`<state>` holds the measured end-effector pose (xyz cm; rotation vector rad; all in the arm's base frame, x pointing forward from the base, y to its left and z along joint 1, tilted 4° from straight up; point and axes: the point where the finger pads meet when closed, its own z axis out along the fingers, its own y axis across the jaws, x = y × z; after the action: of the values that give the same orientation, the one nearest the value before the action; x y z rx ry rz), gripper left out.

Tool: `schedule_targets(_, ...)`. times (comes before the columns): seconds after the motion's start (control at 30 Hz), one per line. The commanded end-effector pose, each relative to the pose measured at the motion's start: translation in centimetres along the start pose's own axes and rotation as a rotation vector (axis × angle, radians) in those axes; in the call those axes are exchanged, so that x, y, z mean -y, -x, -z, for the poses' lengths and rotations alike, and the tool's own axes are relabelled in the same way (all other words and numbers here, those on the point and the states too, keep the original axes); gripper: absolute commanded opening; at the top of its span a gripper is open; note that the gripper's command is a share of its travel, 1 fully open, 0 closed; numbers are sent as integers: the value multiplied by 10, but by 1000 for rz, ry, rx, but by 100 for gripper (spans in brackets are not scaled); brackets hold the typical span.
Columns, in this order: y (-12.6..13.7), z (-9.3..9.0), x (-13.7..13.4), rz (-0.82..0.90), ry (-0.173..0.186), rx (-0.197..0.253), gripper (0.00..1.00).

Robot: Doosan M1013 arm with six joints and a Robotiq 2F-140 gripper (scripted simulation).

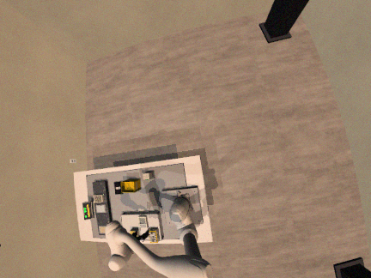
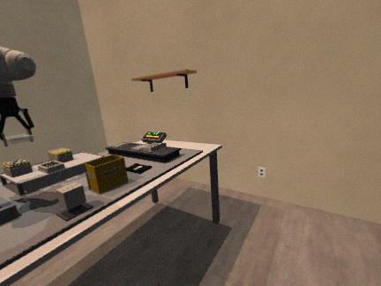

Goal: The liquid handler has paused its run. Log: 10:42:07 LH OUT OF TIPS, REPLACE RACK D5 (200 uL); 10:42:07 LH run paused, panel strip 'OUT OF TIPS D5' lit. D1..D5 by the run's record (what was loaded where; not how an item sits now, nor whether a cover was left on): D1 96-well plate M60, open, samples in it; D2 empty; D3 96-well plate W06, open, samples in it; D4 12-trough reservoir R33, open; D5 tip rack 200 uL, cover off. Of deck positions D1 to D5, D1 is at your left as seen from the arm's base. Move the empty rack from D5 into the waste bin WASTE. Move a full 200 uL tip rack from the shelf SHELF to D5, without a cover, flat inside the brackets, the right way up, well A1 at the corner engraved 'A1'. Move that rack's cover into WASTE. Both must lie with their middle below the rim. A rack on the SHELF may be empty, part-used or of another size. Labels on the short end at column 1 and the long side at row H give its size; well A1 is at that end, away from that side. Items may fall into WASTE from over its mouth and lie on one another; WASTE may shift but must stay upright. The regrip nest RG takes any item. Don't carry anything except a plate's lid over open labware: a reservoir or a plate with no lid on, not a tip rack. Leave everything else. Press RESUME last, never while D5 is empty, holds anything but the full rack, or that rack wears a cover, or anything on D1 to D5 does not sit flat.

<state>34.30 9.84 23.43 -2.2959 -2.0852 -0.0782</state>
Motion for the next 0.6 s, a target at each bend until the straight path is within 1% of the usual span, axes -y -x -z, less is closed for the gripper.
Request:
schedule_targets(0.0,18,0,0,0,0,0,0)
schedule_targets(0.07,18,0,0,0,0,0,0)
schedule_targets(0.57,93,0,0,0,0,0,0)
